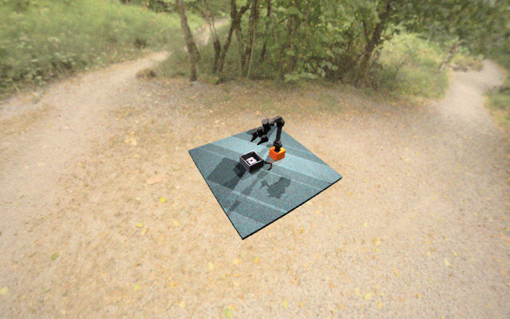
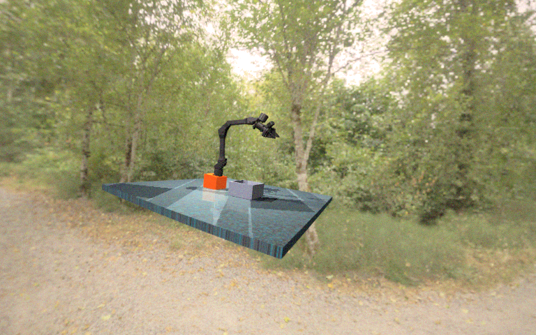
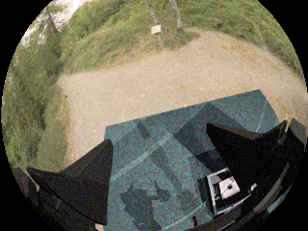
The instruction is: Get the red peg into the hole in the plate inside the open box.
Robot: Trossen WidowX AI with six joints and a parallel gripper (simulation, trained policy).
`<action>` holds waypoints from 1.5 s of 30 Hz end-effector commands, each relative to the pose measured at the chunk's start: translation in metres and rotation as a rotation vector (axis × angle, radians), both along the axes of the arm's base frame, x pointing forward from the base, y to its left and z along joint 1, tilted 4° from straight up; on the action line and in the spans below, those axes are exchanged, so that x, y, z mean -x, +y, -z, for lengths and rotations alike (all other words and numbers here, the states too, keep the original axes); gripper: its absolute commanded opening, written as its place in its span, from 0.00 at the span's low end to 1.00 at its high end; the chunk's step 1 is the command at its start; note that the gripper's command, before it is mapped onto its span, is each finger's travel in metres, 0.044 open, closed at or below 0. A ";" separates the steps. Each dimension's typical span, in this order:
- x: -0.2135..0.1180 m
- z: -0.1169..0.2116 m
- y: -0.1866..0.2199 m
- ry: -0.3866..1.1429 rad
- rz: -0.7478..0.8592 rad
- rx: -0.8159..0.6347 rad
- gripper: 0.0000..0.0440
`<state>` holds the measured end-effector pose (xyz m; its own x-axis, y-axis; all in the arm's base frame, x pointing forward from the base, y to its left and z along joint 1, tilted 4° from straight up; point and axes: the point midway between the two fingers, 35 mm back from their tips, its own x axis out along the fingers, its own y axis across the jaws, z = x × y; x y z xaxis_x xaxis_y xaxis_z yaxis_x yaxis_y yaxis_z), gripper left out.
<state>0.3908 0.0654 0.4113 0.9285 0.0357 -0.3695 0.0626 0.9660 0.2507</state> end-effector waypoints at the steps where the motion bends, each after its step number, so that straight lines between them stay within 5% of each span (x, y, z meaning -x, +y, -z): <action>1: 0.007 0.028 -0.003 0.104 0.018 -0.001 1.00; 22: 0.097 0.187 0.023 0.808 0.164 -0.085 1.00; 45: 0.179 0.285 0.026 1.253 0.509 -0.034 1.00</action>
